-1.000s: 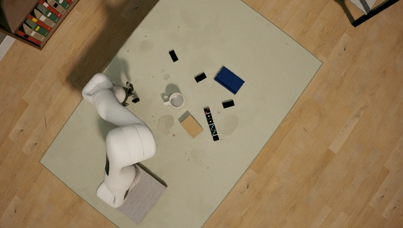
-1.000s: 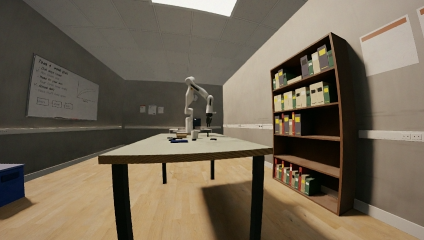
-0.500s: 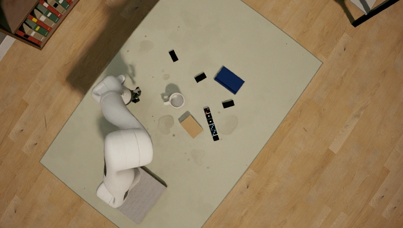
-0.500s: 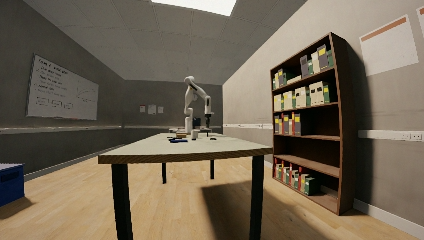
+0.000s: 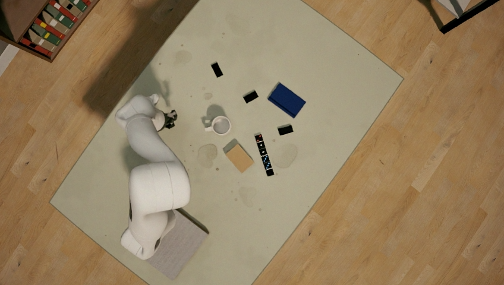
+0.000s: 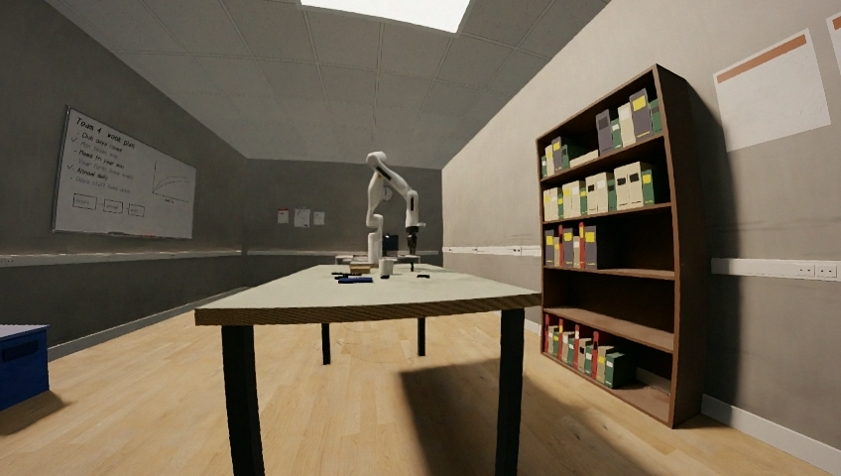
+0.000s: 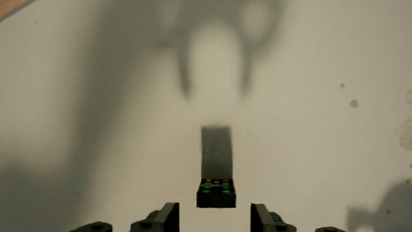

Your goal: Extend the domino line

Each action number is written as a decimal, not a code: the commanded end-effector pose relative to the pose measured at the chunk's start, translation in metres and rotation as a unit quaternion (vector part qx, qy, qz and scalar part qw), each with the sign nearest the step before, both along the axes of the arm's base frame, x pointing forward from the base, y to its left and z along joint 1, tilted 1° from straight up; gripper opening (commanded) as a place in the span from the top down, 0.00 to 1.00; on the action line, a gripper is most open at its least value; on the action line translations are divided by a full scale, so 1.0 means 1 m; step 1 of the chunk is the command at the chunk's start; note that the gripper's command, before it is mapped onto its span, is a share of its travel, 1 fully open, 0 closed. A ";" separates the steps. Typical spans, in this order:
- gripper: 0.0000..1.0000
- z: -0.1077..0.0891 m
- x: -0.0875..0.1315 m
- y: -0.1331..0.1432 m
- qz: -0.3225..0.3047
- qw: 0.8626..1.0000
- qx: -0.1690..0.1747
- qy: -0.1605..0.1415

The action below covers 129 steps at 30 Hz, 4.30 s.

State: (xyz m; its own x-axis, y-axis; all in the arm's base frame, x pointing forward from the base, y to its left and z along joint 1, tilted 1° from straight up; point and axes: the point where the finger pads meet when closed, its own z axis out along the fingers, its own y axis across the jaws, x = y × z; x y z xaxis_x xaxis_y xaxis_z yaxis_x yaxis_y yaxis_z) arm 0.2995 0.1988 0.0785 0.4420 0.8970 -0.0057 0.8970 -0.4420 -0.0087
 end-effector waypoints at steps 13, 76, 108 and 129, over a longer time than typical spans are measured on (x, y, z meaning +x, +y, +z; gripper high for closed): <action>0.51 0.000 0.000 0.000 0.000 1.000 0.000 -0.001; 0.51 -0.029 0.000 0.000 0.000 1.000 0.000 -0.001; 0.51 -0.032 0.000 0.000 0.000 1.000 0.000 -0.001; 0.51 -0.032 0.000 0.000 0.000 1.000 0.000 -0.001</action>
State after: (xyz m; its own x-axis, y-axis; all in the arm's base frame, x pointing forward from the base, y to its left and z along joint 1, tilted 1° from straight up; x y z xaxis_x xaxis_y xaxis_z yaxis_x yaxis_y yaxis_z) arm 0.2991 0.1989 0.0462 0.4420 0.8970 -0.0057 0.8970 -0.4420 -0.0085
